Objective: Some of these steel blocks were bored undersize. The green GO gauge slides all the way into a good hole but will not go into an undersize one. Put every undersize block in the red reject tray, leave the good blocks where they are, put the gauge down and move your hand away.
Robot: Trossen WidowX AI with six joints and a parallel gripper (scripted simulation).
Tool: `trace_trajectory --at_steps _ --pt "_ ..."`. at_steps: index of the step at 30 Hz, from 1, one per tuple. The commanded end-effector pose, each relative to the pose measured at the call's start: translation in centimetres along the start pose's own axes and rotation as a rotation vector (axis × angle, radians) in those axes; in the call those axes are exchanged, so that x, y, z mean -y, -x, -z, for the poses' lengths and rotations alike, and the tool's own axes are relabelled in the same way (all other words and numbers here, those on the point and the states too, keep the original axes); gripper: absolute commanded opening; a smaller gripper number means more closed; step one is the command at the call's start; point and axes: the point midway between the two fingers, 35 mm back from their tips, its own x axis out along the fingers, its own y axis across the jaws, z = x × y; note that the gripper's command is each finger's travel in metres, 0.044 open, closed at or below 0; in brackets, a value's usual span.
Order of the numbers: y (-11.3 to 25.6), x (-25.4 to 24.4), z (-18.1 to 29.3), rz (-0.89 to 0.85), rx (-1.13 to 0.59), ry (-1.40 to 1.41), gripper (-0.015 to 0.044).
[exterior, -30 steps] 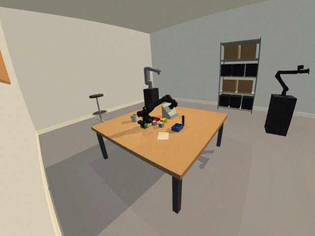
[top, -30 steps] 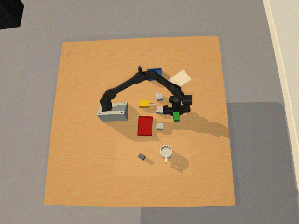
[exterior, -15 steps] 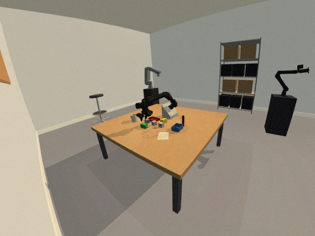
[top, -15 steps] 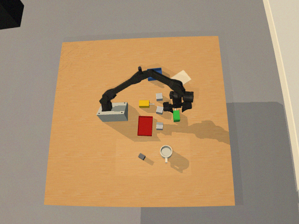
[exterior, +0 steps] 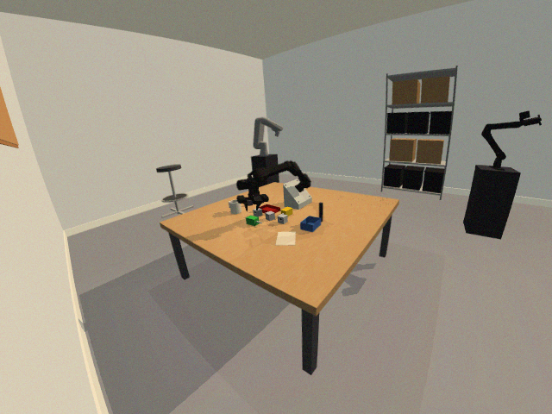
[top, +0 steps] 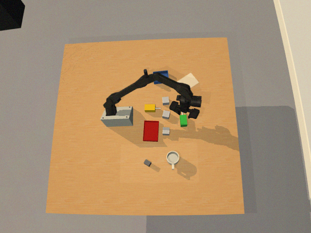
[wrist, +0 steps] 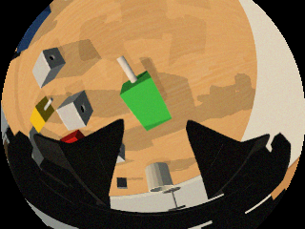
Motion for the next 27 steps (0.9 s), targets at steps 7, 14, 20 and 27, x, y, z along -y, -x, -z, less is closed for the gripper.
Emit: trace_trajectory --at_steps 7,14,20,27 --pt "-1.4 -0.4 0.0 -0.119 0.034 -1.208 0.0300" --pt "-1.7 -0.5 0.0 -0.167 0.018 -1.589 0.0300" --pt "-2.0 -0.6 -0.1 -0.211 -0.008 -1.915 0.0300" --pt "-2.2 -0.7 -0.1 -0.257 -0.055 -2.292 0.0300"
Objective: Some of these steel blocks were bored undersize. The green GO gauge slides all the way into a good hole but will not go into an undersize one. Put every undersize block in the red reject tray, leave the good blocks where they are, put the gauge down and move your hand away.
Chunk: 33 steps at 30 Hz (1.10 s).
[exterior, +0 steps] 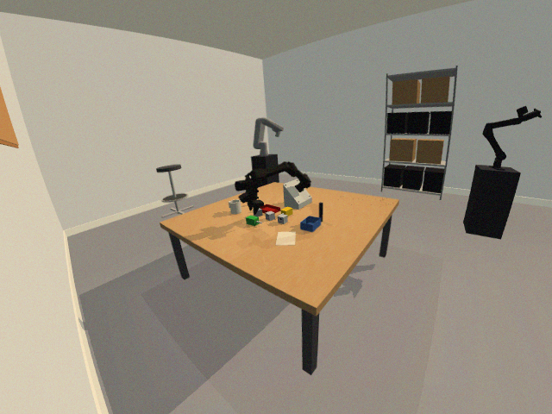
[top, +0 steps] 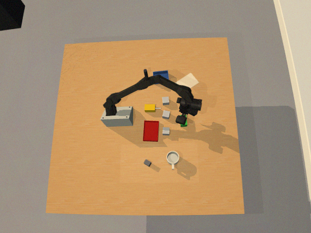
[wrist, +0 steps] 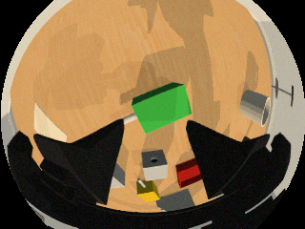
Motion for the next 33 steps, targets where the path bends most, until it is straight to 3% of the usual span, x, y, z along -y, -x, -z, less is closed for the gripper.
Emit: trace_trajectory --at_steps 1,7,33 --pt "-1.58 0.43 0.42 -0.047 -0.089 -0.896 0.0300" --pt "-1.72 0.41 0.48 -0.045 -0.111 -1.157 0.0300" --pt "-2.26 0.42 0.36 -0.045 -0.111 -1.157 0.0300"
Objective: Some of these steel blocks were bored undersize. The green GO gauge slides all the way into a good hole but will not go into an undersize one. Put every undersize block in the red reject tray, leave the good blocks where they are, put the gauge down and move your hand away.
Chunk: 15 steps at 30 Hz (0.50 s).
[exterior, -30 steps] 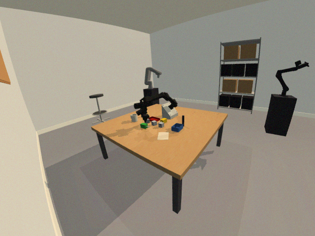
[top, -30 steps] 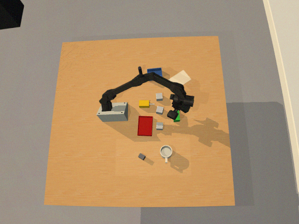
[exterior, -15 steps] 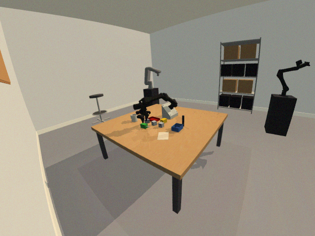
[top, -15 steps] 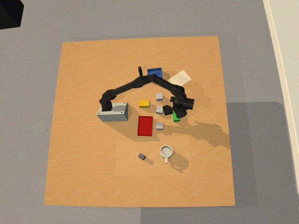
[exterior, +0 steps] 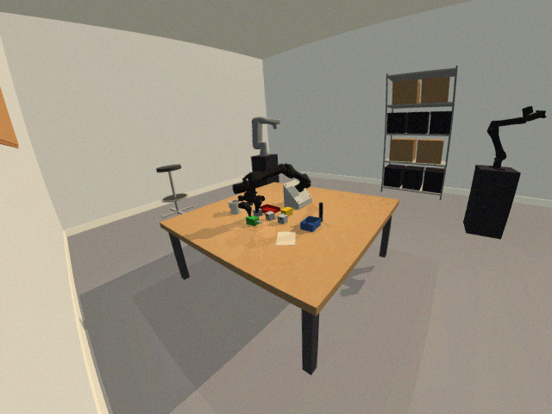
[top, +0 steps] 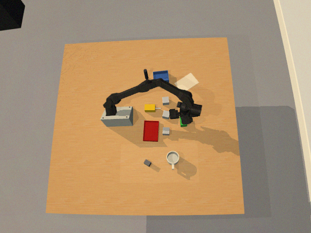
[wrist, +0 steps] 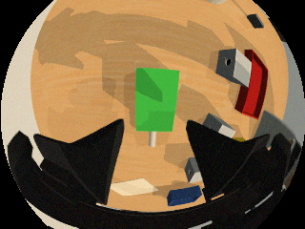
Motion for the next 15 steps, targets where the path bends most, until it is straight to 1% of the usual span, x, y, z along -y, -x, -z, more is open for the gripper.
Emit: trace_trajectory --at_steps 1,15 --pt "-0.6 0.0 0.1 0.003 -0.006 -0.006 0.0300" --pt "-2.1 -0.1 -0.2 0.003 -0.006 -0.006 0.0300"
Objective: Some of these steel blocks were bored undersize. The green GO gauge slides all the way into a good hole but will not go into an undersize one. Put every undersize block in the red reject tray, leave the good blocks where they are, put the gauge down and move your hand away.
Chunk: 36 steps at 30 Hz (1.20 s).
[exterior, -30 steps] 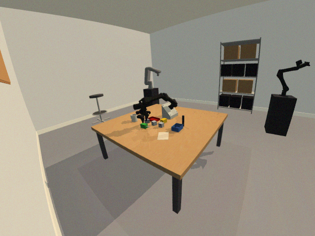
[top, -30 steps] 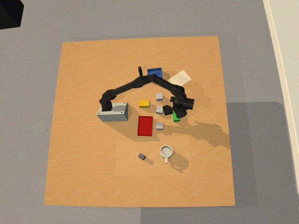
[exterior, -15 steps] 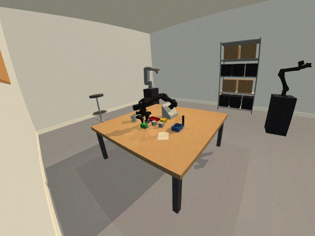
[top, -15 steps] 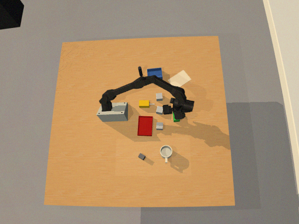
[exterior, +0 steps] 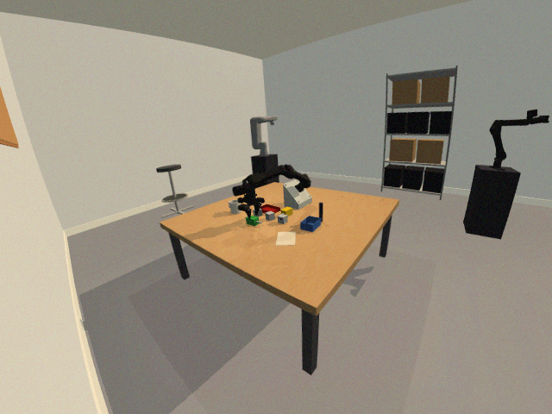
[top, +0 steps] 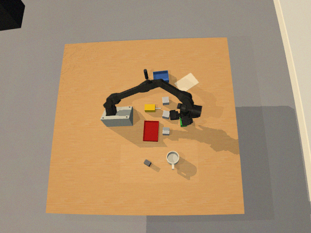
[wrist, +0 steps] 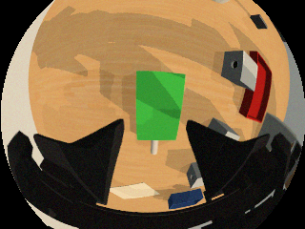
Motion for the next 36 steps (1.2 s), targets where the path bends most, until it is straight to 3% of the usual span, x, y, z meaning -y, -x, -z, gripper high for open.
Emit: trace_trajectory --at_steps 1,36 --pt "-0.8 0.1 0.1 0.007 -0.006 -0.004 0.0300" --pt "-4.2 0.2 0.3 0.007 -0.008 -0.004 0.0300"
